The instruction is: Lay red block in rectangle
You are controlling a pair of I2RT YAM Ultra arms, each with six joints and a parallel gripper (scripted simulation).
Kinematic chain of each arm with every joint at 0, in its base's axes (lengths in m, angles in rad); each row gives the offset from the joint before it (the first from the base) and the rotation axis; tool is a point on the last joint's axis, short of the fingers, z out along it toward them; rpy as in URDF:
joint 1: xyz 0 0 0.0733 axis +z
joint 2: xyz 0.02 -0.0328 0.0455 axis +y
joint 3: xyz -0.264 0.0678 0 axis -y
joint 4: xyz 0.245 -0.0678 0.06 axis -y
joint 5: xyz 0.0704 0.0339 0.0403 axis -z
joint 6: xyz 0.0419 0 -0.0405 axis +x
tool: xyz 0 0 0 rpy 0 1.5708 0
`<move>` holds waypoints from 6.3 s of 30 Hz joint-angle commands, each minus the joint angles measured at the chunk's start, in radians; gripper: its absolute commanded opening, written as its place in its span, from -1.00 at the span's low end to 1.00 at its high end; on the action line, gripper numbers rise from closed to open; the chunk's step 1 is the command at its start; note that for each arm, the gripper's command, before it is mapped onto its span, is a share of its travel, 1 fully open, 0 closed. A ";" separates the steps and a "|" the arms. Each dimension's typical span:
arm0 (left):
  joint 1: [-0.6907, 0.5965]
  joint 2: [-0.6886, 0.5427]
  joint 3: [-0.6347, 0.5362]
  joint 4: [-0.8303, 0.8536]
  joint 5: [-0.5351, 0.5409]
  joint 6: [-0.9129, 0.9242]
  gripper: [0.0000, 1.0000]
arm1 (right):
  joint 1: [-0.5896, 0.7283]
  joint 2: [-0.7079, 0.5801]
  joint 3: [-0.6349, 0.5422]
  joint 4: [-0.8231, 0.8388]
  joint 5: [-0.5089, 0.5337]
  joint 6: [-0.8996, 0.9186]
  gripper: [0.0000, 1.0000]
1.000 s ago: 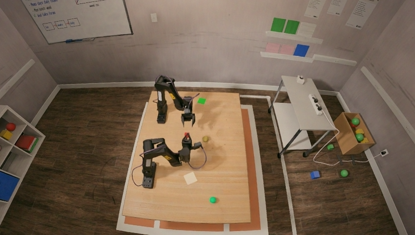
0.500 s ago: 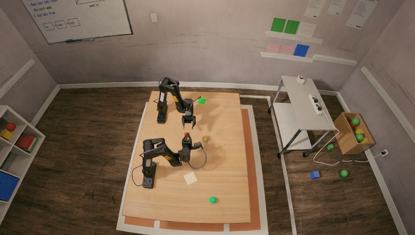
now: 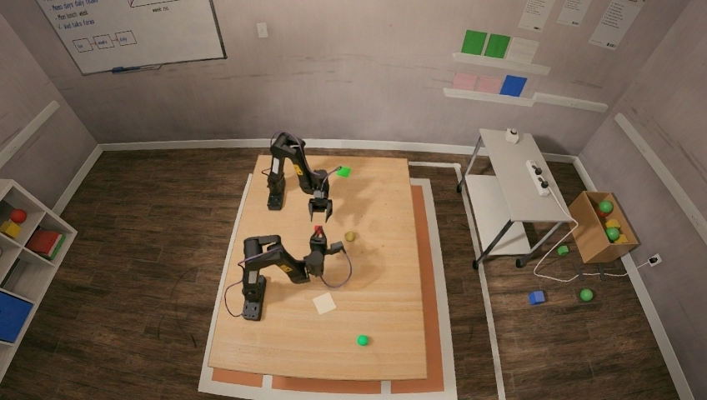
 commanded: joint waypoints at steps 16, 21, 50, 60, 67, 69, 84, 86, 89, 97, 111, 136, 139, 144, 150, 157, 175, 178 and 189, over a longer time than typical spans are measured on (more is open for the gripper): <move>-0.126 0.016 0.078 -0.091 -0.143 0.025 0.28 | -0.002 -0.008 -0.006 0.024 0.001 0.001 -0.47; -0.143 0.017 0.089 -0.103 -0.160 0.025 0.28 | -0.002 -0.008 -0.006 0.024 0.001 0.001 -0.47; -0.146 0.010 0.086 -0.096 -0.160 0.021 -0.22 | -0.002 -0.008 -0.006 0.024 0.001 0.001 -0.47; -0.146 0.010 0.086 -0.096 -0.160 0.021 -0.45 | -0.002 -0.008 -0.006 0.025 0.001 0.001 -0.47; -0.146 0.010 0.086 -0.096 -0.160 0.021 -0.55 | -0.002 -0.008 -0.006 0.025 0.001 0.001 -0.47; -0.146 0.010 0.086 -0.096 -0.160 0.021 -0.46 | -0.002 -0.008 -0.006 0.025 0.001 0.001 -0.08; -0.146 0.010 0.086 -0.096 -0.160 0.021 -0.46 | -0.189 -0.042 -0.059 0.038 -0.160 0.013 -0.08; -0.146 0.010 0.086 -0.096 -0.160 0.021 -0.46 | -0.205 -0.058 -0.060 0.032 -0.122 0.018 -0.08; -0.146 0.010 0.086 -0.096 -0.160 0.021 -0.46 | -0.212 -0.064 -0.049 0.015 -0.100 0.011 -0.08; -0.084 -0.054 0.014 -0.342 -0.124 0.101 -0.46 | -0.136 -0.210 -0.002 -0.191 0.151 -0.148 -0.08; 0.137 -0.323 0.011 -0.886 -0.132 0.427 -0.46 | 0.031 -0.620 0.106 -0.798 0.446 -0.570 -0.08; 0.522 -0.409 0.269 -2.119 -0.463 0.931 -0.46 | 0.259 -1.120 0.341 -1.776 0.848 -1.105 -0.08; 0.542 -0.394 0.298 -2.167 -0.498 0.951 -0.46 | 0.268 -1.140 0.351 -1.813 0.864 -1.128 -0.08; 0.631 -0.273 0.506 -2.347 -0.706 0.989 -0.46 | 0.315 -1.226 0.409 -2.009 0.958 -1.244 -0.08; 0.717 -0.137 0.696 -2.433 -0.943 0.935 -0.46 | 0.349 -1.349 0.462 -2.233 1.045 -1.394 -0.08; 0.759 0.005 0.863 -2.483 -1.129 0.871 -0.46 | 0.337 -1.449 0.529 -2.452 1.103 -1.548 -0.08; 0.792 0.201 1.109 -2.528 -1.264 0.816 -0.46 | 0.568 -1.604 0.613 -2.659 1.341 -1.589 -0.08; 0.798 0.191 1.096 -2.527 -1.264 0.818 -0.46 | 0.570 -1.604 0.614 -2.660 1.341 -1.588 -0.08; 0.793 0.217 1.029 -2.443 -1.264 0.815 -0.46 | 0.574 -1.604 0.614 -2.661 1.343 -1.590 -0.08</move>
